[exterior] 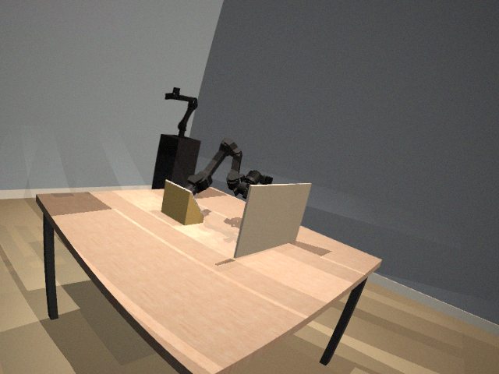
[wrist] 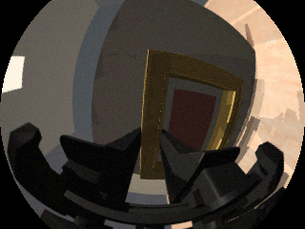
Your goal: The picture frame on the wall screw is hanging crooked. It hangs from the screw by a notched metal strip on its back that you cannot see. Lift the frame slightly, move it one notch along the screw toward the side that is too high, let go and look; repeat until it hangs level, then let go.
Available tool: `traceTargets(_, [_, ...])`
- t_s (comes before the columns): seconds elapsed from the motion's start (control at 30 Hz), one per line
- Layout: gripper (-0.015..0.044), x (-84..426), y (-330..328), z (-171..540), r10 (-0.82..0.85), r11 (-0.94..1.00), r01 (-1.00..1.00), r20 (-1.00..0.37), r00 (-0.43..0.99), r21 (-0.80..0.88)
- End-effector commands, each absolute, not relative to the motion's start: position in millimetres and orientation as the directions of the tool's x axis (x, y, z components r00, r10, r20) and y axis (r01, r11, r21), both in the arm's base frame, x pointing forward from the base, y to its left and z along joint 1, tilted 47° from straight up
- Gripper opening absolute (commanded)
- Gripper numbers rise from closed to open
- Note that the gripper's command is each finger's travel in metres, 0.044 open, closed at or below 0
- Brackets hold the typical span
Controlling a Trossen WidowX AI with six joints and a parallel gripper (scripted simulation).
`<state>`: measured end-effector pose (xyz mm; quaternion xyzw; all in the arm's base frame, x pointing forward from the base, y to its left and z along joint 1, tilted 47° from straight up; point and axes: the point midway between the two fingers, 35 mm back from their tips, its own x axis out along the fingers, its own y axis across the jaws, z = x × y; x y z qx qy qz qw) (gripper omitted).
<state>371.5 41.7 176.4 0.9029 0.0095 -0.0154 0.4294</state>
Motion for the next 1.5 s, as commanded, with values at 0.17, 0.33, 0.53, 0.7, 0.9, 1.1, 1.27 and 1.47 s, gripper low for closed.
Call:
traceTargets(0.17, [0.0000,372.1,35.7,184.1,-0.012,-0.630,0.008,-0.021,1.000,0.776])
traceTargets(0.33, [0.0000,372.1,34.9,185.0,-0.012,-0.630,0.008,-0.021,1.000,0.776])
traceTargets(0.53, [0.0000,372.2,34.5,185.6,-0.012,-0.630,0.008,-0.021,1.000,0.776])
traceTargets(0.7, [0.0000,372.2,34.1,186.1,-0.012,-0.630,0.008,-0.021,1.000,0.776])
traceTargets(0.9, [0.0000,372.2,33.6,186.6,-0.012,-0.630,0.008,-0.021,1.000,0.776])
traceTargets(1.1, [0.0000,372.2,33.6,186.6,-0.012,-0.630,0.008,-0.021,1.000,0.776])
traceTargets(1.27, [0.0000,372.2,34.3,185.8,-0.012,-0.630,0.008,-0.021,1.000,0.776])
traceTargets(1.47, [0.0000,372.2,34.4,185.6,-0.012,-0.630,0.008,-0.021,1.000,0.776])
